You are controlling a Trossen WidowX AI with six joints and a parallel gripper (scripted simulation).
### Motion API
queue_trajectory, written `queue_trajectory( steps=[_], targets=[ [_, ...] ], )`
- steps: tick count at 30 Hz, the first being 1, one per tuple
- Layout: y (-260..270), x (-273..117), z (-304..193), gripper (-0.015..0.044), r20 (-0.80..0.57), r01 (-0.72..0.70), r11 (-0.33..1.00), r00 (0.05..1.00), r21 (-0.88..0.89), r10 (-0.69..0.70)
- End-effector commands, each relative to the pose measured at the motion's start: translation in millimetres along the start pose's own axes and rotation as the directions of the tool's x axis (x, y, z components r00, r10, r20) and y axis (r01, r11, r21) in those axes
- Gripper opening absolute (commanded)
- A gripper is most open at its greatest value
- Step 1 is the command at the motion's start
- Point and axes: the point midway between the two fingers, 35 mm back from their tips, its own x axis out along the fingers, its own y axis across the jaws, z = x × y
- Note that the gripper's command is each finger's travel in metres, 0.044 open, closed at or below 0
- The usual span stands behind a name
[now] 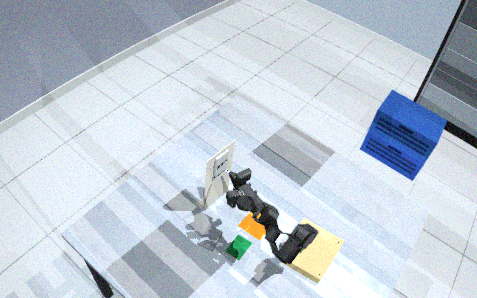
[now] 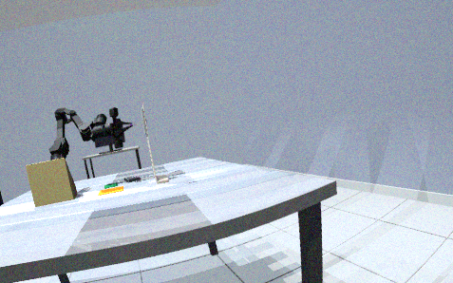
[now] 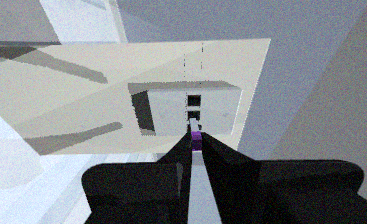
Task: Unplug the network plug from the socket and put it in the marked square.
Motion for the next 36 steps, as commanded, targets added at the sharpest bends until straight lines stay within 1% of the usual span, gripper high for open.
queue_trajectory(
  steps=[1, 36],
  targets=[
    [1.3, -3.0, -2.2, 0.0000, -0.007, -0.002, 1.000, 1.000, 0.005, 0.002],
    [1.3, -17.4, -1.2, 0.0000, -0.007, -0.003, 1.000, 1.000, 0.005, 0.003]
  ],
)
